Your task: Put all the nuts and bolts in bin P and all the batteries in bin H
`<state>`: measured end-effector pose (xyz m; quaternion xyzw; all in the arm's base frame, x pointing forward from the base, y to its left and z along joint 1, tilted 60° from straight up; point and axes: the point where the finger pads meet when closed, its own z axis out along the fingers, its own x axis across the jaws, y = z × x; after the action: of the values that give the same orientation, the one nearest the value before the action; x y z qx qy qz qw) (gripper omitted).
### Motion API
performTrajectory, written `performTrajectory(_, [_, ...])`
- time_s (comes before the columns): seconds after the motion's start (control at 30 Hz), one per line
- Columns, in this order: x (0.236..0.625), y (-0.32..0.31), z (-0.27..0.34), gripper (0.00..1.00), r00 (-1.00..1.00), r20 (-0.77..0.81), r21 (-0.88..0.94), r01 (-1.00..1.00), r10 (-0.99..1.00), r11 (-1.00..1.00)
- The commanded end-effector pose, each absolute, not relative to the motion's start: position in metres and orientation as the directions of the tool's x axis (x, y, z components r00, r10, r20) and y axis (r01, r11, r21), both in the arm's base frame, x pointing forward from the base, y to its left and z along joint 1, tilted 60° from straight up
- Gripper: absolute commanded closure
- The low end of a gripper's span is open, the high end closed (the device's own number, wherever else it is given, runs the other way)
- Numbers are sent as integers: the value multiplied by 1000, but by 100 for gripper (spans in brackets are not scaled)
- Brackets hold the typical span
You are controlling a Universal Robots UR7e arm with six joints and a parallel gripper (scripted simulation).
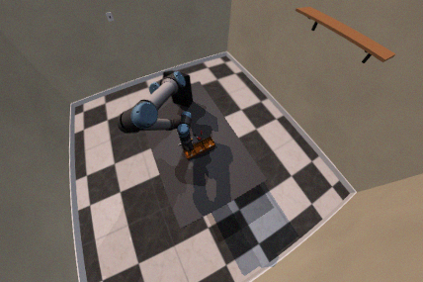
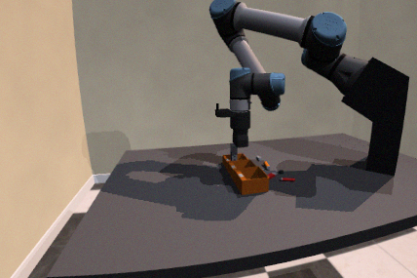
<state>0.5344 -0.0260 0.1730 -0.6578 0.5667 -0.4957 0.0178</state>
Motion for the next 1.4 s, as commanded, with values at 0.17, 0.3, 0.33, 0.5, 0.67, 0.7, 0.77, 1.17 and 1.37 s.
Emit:
performTrajectory(0.17, [527,-20,179,69,-134,632,-586,-727,-763,-358])
performTrajectory(0.3, [524,-17,182,69,-134,632,-586,-727,-763,-358])
performTrajectory(0.33, [523,-16,182,69,-134,632,-586,-727,-763,-357])
performTrajectory(0.5, [518,-13,186,69,-134,632,-586,-727,-763,-357])
performTrajectory(0.67, [513,-9,189,69,-134,632,-586,-727,-763,-357])
performTrajectory(0.7, [513,-9,189,69,-134,632,-586,-727,-763,-357])
performTrajectory(0.77, [508,-5,193,69,-134,632,-586,-727,-763,-357])
performTrajectory(1.17, [496,5,202,69,-134,632,-586,-727,-763,-357])
performTrajectory(1.37, [498,20,189,69,-134,632,-586,-727,-763,-357])
